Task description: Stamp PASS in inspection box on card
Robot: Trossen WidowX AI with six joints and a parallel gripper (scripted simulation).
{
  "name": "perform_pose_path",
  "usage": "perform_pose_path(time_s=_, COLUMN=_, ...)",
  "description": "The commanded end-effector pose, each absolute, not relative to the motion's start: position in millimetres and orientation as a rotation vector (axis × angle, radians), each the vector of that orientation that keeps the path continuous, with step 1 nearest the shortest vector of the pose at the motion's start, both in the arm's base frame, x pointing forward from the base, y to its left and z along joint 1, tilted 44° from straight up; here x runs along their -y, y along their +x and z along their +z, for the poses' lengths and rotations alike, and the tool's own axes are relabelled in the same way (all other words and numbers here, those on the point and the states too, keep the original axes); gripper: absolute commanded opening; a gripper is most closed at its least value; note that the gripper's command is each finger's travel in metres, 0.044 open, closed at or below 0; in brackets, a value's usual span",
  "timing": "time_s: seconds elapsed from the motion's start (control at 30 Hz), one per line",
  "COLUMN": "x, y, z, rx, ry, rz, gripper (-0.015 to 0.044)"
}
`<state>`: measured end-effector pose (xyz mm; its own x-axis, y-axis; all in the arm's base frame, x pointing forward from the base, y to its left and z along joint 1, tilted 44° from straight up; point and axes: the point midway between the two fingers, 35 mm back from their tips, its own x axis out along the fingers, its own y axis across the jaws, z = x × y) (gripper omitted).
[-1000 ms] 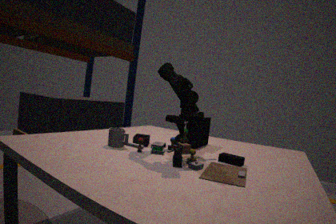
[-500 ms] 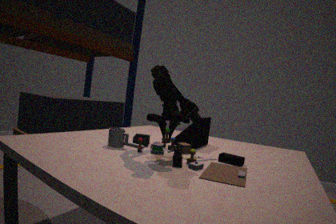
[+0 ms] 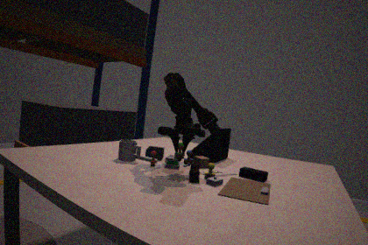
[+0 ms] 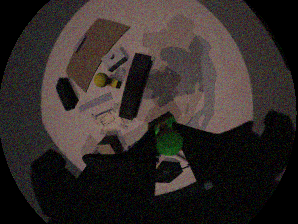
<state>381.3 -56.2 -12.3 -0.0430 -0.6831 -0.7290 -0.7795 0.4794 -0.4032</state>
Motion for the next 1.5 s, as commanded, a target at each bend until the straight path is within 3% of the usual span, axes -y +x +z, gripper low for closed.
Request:
perform_pose_path(time_s=0.0, x=62.0, y=380.1, z=-19.3, rx=-1.771, ry=-1.254, rz=0.128, gripper=0.0)
perform_pose_path(time_s=1.2, x=96.9, y=376.1, z=-54.4, rx=-1.773, ry=-1.256, rz=0.125, gripper=0.0)
perform_pose_path(time_s=1.47, x=95.5, y=378.2, z=-51.8, rx=-1.766, ry=-1.247, rz=0.122, gripper=0.021)
